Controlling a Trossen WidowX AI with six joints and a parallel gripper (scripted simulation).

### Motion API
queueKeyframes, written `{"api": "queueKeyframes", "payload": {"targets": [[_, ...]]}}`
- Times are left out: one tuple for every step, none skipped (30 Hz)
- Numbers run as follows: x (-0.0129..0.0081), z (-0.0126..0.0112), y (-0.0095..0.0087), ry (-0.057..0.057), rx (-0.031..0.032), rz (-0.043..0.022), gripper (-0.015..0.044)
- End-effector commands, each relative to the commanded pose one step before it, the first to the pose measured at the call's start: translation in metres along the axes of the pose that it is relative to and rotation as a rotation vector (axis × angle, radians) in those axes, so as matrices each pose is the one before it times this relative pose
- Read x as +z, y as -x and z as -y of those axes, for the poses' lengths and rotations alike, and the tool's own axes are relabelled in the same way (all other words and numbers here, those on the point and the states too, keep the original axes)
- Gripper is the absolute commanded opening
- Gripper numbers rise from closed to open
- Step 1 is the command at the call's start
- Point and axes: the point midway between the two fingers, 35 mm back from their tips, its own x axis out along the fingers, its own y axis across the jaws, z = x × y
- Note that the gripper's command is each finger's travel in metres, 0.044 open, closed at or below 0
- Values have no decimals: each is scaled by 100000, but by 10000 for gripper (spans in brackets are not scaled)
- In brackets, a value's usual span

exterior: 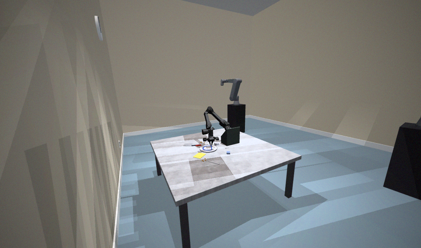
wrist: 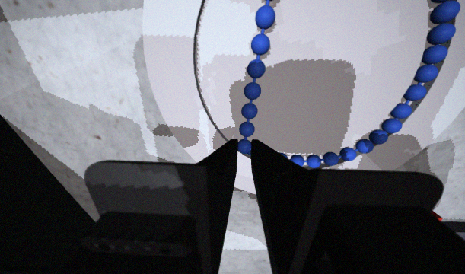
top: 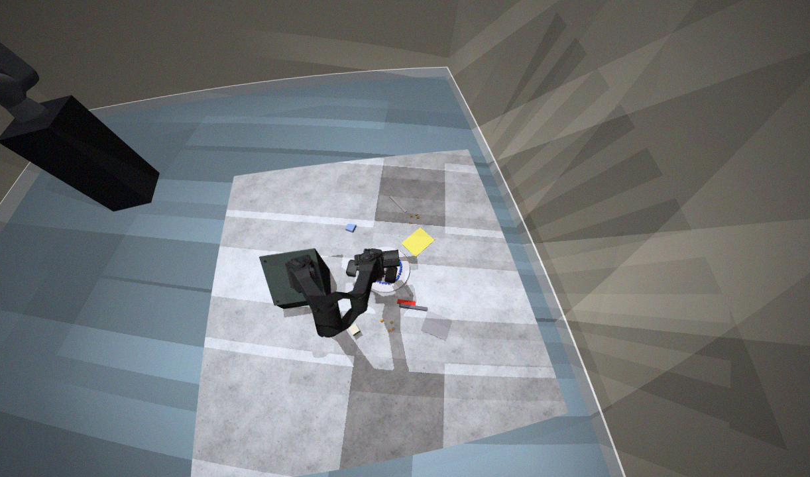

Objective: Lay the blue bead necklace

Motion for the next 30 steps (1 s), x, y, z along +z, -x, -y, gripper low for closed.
{"api": "queueKeyframes", "payload": {"targets": [[16, 9, 41, 38, -34, 18, 79], [0, 0, 0, 0, 0, 0, 105], [0, 0, 0, 0, 0, 0, 131], [0, 0, 0, 0, 0, 0, 157], [0, 0, 0, 0, 0, 0, 184], [0, 0, 0, 0, 0, 0, 210], [0, 0, 0, 0, 0, 0, 236], [0, 0, 0, 0, 0, 0, 262], [0, 0, 0, 0, 0, 0, 289], [0, 0, 0, 0, 0, 0, 315], [-6, -11, 38, 42, 29, -50, 341], [-18, -34, 113, 127, 85, -153, 368], [-28, -52, 170, 191, 123, -233, 394], [-20, -35, 113, 128, 79, -158, 420], [70, -60, -297, 164, 318, 364, 440], [1, 1, 144, -53, -119, -170, 440], [0, 0, 144, -53, -122, -171, 440], [0, 0, 48, -18, -42, -57, 440], [0, 0, 0, 0, 0, 0, 440], [0, 0, 0, 0, 0, 0, 440], [0, 0, 0, 0, 0, 0, 440], [0, 0, 0, 0, 0, 0, 440], [0, 0, 0, 0, 0, 0, 440], [0, 0, 0, 0, 0, 0, 440], [0, 0, 0, 0, 0, 0, 440], [0, 0, 0, 0, 0, 0, 440], [0, 0, 0, 0, 0, 0, 440], [0, 0, 0, 0, 0, 0, 440], [0, 0, 0, 0, 0, 0, 440], [0, 0, 0, 0, 0, 0, 440]]}}
